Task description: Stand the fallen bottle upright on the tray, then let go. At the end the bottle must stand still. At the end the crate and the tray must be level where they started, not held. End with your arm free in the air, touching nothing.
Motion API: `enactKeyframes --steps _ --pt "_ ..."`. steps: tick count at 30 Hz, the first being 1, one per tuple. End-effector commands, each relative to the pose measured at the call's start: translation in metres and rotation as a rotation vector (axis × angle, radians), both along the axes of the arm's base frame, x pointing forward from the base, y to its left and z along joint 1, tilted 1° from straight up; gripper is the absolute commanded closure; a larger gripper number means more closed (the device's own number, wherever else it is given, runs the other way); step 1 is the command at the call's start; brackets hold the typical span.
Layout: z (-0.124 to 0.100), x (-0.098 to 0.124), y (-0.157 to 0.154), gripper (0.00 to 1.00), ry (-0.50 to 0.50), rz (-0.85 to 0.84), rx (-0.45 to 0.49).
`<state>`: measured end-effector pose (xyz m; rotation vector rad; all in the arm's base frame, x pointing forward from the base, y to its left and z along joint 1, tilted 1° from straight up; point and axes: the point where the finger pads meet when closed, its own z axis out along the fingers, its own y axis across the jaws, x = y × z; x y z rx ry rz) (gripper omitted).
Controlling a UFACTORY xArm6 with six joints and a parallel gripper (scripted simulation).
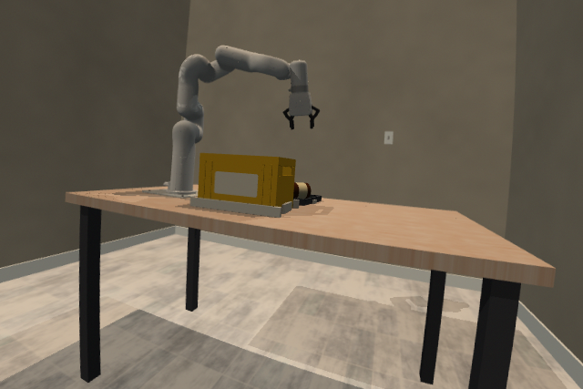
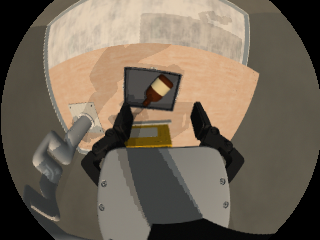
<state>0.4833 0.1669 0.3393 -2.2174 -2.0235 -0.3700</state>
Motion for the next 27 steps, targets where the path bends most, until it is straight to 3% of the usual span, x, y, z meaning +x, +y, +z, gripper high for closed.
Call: enactKeyframes --steps 1,19,24,27 --pt "0.002 0.001 0.0 0.0 -0.005 0.0 0.001" --pt "0.0 0.0 -0.001 0.0 -0.001 -0.011 -0.001" --pt "-0.042 -0.009 -0.031 0.0 0.07 -0.248 -0.06" --pt "-0.045 -0.01 -0.033 0.0 0.075 -0.267 -0.065"
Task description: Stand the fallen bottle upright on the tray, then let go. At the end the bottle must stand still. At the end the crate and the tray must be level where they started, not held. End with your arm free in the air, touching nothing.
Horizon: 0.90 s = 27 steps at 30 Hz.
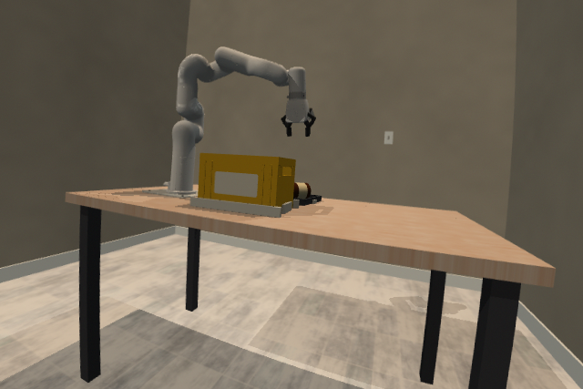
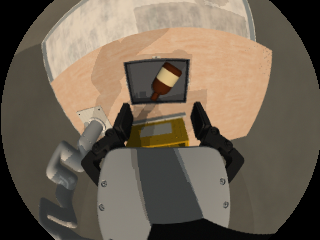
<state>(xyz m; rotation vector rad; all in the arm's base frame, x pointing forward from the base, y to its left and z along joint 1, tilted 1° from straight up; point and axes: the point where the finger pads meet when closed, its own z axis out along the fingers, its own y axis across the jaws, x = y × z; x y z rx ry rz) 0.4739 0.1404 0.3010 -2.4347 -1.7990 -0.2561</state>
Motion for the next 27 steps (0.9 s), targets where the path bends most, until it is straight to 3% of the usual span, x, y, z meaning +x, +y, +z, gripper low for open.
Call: enactKeyframes --steps 1,7,9,16,18,20,27 --pt "-0.007 -0.001 -0.007 0.0 0.003 -0.066 -0.017" --pt "-0.007 -0.001 -0.007 0.0 0.003 -0.066 -0.017" --pt "-0.036 -0.011 -0.028 0.0 0.043 -0.228 -0.061" --pt "-0.036 -0.011 -0.028 0.0 0.043 -0.231 -0.062" --pt "-0.063 -0.024 -0.047 0.0 0.074 -0.384 -0.104" --pt "-0.074 -0.029 -0.055 0.0 0.085 -0.446 -0.121" --pt "-0.074 -0.029 -0.055 0.0 0.085 -0.446 -0.121"
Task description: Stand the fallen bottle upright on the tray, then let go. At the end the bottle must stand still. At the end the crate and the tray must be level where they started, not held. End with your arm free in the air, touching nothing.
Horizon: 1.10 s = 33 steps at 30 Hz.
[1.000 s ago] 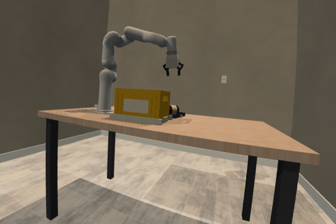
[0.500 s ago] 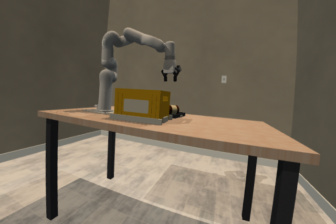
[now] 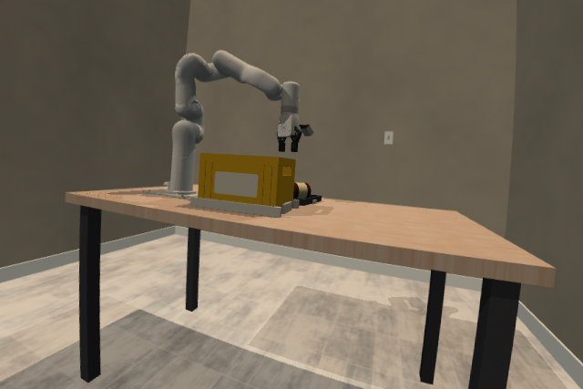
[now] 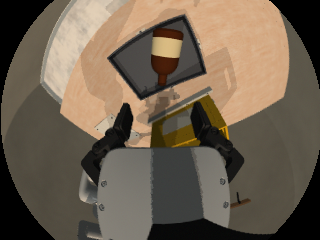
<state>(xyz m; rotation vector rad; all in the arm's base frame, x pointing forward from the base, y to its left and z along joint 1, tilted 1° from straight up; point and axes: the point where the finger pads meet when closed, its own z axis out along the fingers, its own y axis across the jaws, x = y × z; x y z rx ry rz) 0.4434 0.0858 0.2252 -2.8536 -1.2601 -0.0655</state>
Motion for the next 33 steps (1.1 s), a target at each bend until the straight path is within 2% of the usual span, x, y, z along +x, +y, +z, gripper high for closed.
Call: enactKeyframes --steps 1,4,9,10,33 --pt "-0.007 -0.003 -0.006 0.0 0.0 -0.054 -0.016" --pt "-0.017 -0.01 -0.014 0.0 0.009 -0.116 -0.034" --pt "-0.018 -0.01 -0.014 0.0 0.01 -0.117 -0.035" --pt "-0.018 -0.01 -0.014 1.0 0.01 -0.117 -0.035" --pt "-0.018 -0.01 -0.014 1.0 0.01 -0.117 -0.035"
